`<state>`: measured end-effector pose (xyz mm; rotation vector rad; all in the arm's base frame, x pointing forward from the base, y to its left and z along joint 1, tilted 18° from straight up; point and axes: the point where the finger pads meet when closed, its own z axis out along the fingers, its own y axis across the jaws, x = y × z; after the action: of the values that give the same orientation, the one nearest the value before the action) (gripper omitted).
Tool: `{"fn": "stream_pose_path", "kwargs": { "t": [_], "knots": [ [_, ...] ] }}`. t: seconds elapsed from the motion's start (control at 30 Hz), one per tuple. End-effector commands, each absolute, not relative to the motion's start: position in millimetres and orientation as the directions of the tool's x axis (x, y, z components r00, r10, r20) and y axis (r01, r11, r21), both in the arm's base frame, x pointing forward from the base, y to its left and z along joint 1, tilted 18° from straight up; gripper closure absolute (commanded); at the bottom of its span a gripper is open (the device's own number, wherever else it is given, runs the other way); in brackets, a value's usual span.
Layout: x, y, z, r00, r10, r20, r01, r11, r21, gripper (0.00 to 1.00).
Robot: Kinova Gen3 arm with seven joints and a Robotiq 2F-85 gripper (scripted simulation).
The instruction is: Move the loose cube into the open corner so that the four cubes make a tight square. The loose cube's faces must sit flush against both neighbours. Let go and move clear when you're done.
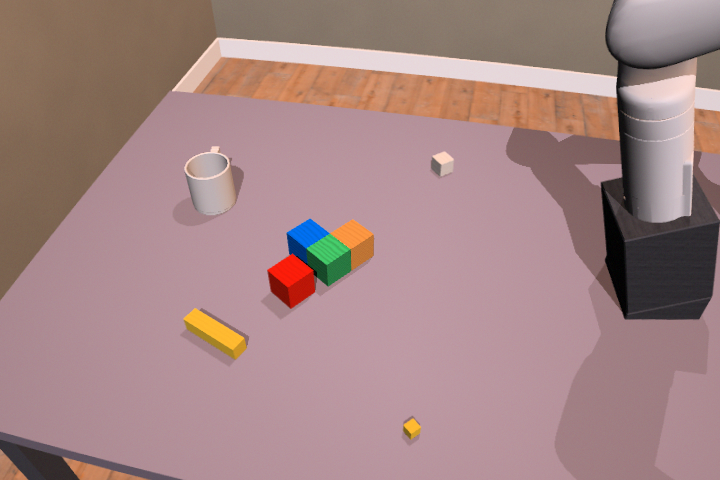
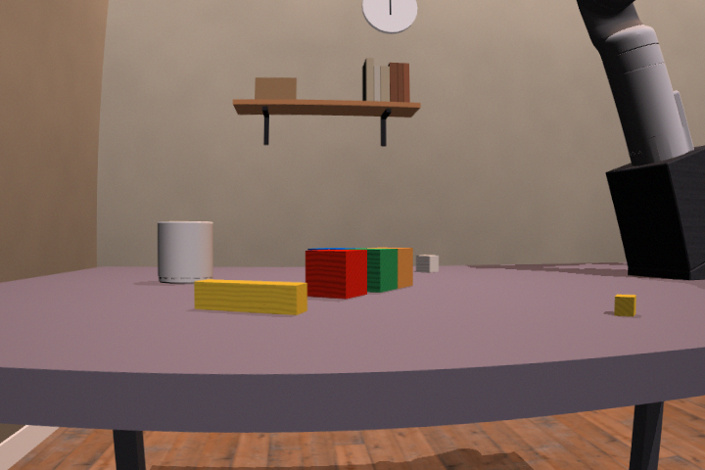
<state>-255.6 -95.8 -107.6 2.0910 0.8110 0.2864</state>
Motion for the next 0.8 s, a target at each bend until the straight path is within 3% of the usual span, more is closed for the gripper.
{"fn": "stream_pose_path", "kwargs": {
  "t": [0.0,0.77],
  "knots": [
    [-257.8,-96.4,-104.0,0.779,0.623,-0.078,0.428,-0.436,0.791,0.00],
    [-278.1,-37.6,-106.7,0.894,0.448,0.016,0.288,-0.600,0.746,0.00]
  ]
}}
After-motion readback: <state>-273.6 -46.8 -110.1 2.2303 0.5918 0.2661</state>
